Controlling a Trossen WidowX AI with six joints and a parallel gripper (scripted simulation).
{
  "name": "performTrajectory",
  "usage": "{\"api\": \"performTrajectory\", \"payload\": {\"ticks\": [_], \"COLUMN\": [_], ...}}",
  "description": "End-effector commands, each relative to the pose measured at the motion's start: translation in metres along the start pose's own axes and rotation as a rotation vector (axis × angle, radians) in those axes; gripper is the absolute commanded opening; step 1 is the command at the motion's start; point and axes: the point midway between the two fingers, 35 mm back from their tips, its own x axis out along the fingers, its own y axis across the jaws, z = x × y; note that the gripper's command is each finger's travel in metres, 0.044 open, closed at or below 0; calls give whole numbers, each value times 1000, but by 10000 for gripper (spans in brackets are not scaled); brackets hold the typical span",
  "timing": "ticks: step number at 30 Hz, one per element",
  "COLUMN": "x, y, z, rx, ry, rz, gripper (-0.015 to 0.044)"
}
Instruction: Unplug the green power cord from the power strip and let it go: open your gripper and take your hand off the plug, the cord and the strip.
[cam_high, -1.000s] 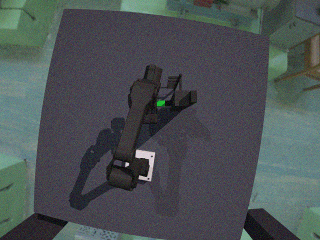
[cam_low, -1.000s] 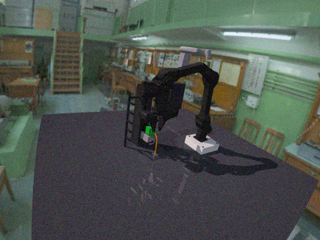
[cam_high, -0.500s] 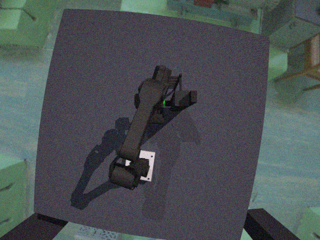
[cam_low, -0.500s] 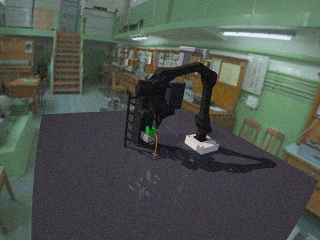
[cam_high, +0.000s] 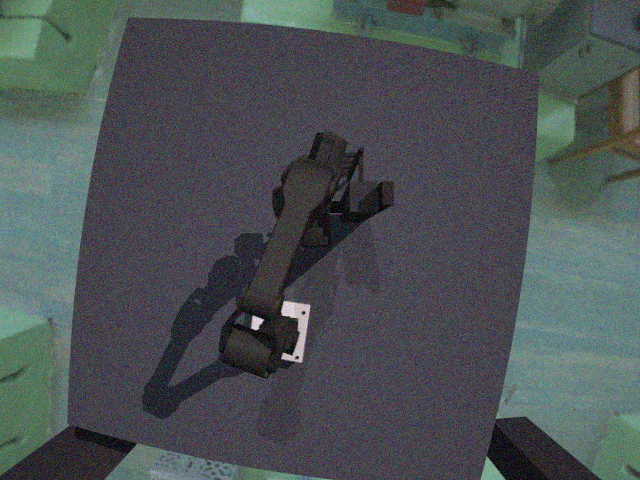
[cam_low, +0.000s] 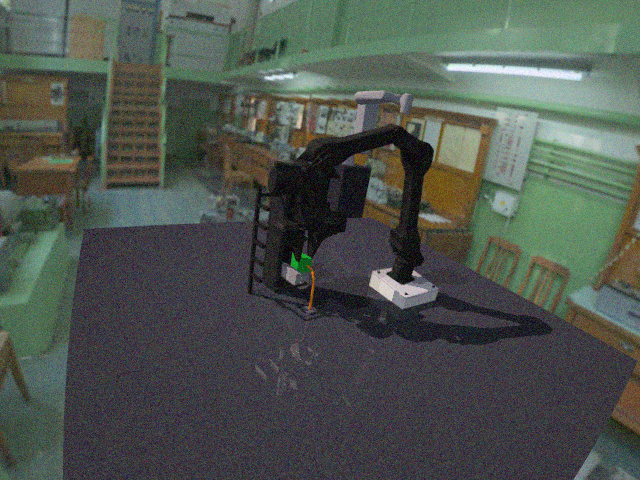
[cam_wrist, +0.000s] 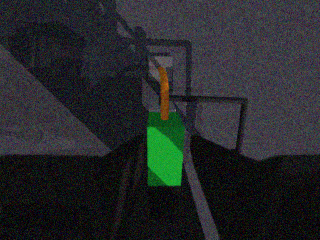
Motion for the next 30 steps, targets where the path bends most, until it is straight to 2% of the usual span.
{"api": "performTrajectory", "payload": {"ticks": [1, 5, 9, 17, 30], "x": [4, 4, 2, 2, 2], "y": [2, 2, 1, 1, -1], "z": [1, 1, 0, 0, 17], "rx": [-4, -4, 0, 0, -1], "ry": [-5, -5, -1, -1, -3], "rz": [6, 6, 2, 2, 3], "gripper": [160, 160, 55, 2, 0]}}
